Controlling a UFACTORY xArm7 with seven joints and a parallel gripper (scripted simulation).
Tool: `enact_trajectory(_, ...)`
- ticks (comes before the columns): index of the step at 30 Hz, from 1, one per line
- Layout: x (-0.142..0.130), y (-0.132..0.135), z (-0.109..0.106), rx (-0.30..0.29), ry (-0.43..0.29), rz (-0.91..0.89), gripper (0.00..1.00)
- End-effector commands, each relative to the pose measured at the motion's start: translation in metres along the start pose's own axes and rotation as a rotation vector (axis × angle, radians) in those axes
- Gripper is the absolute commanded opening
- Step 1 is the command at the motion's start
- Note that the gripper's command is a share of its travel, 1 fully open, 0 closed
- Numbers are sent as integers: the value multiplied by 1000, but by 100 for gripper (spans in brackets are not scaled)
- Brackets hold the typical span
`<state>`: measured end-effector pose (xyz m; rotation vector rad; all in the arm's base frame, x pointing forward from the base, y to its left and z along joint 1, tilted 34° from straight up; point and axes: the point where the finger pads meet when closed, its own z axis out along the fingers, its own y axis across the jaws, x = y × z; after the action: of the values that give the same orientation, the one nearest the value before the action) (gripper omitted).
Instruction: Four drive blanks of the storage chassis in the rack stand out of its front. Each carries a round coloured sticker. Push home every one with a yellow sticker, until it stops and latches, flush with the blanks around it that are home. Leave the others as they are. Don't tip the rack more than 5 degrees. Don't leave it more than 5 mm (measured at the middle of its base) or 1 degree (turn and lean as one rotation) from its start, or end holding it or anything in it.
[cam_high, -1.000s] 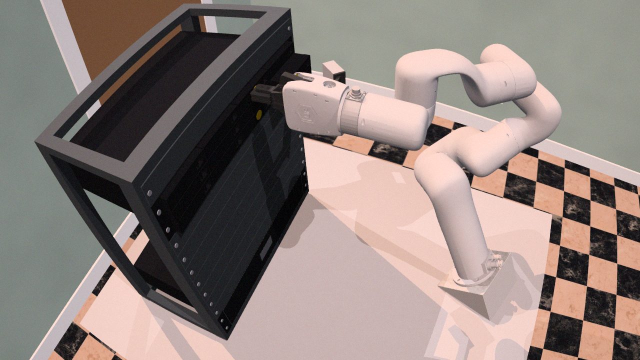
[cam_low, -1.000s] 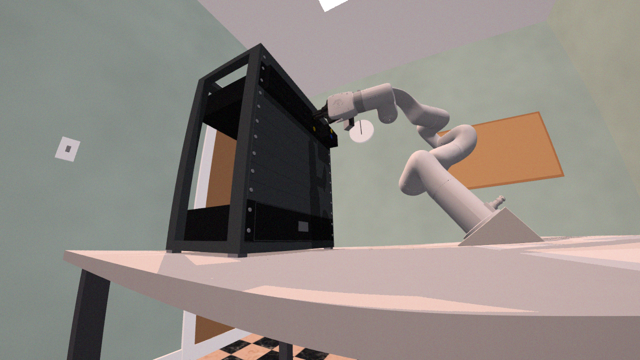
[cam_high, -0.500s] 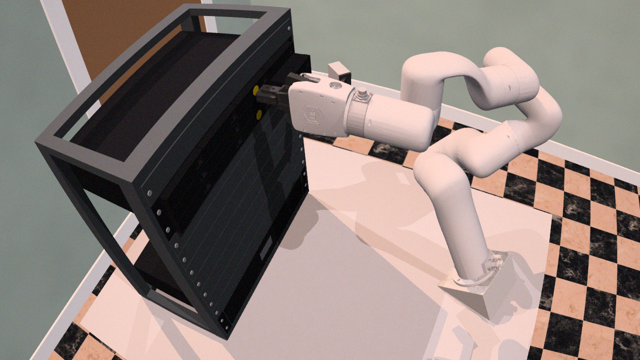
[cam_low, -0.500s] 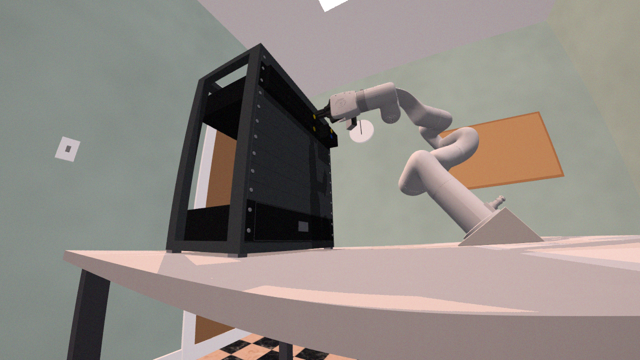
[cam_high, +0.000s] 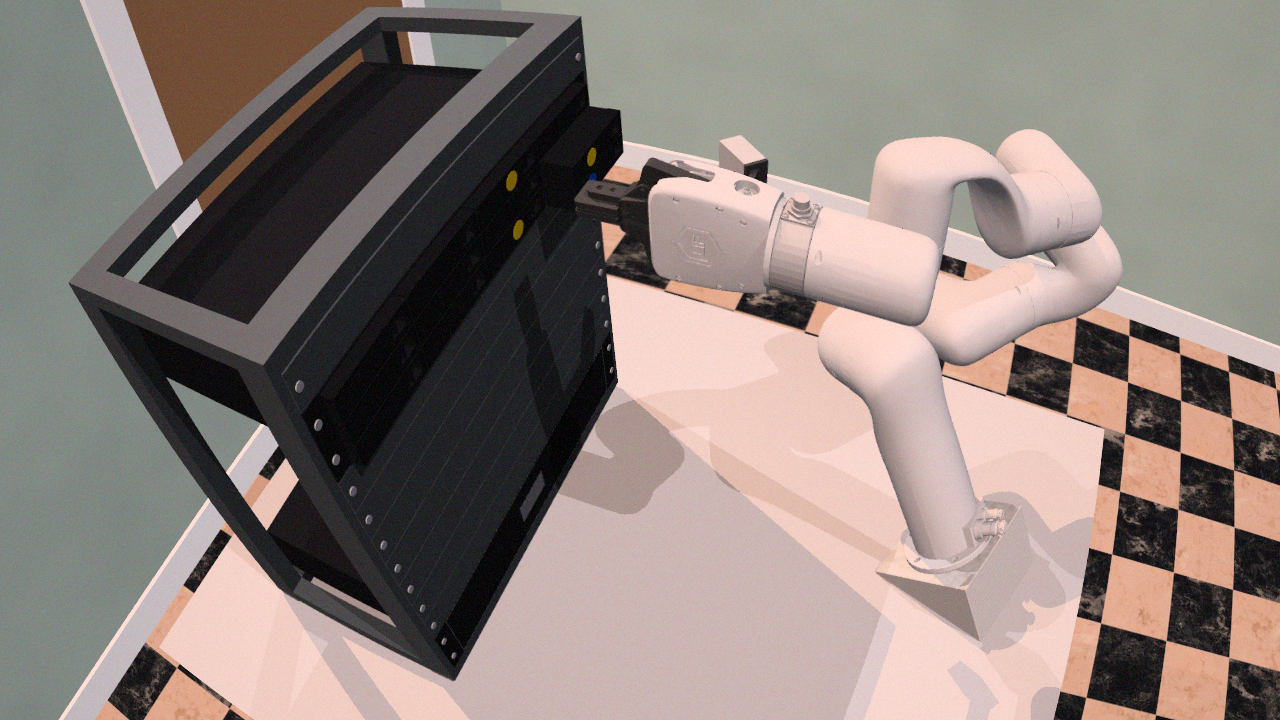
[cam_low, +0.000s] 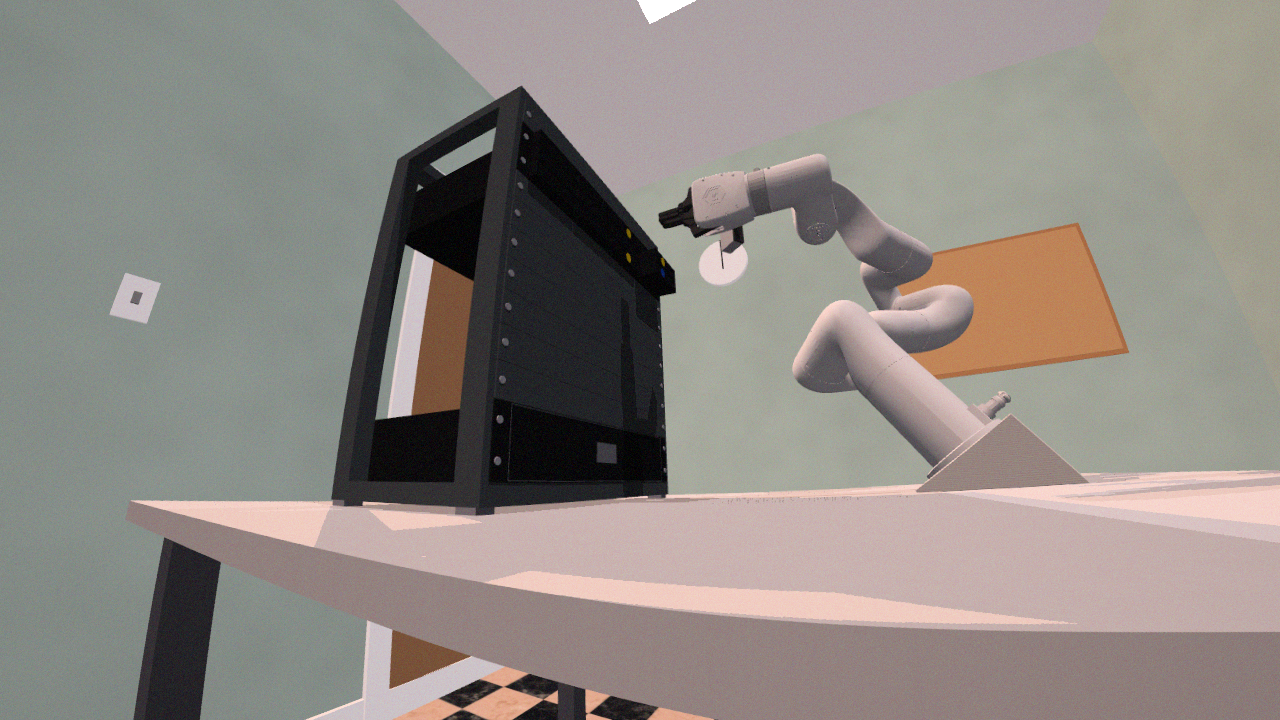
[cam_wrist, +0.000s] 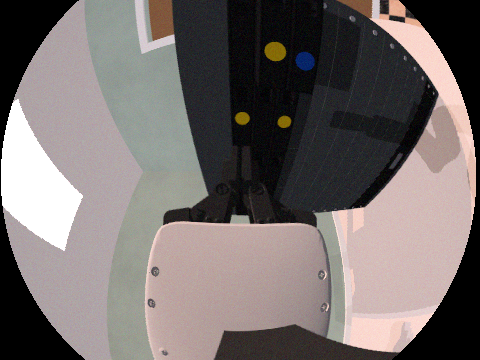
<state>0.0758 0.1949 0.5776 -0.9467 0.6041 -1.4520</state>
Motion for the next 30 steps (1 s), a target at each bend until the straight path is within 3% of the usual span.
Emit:
enact_trajectory(1, 1, -1, -20, -4, 1, 1, 0)
enact_trajectory(14, 8, 1, -23, -4, 1, 1, 0)
enact_trajectory(23, 38, 8, -24, -4, 1, 1, 0)
enact_trajectory(30, 79, 18, -25, -4, 1, 1, 0)
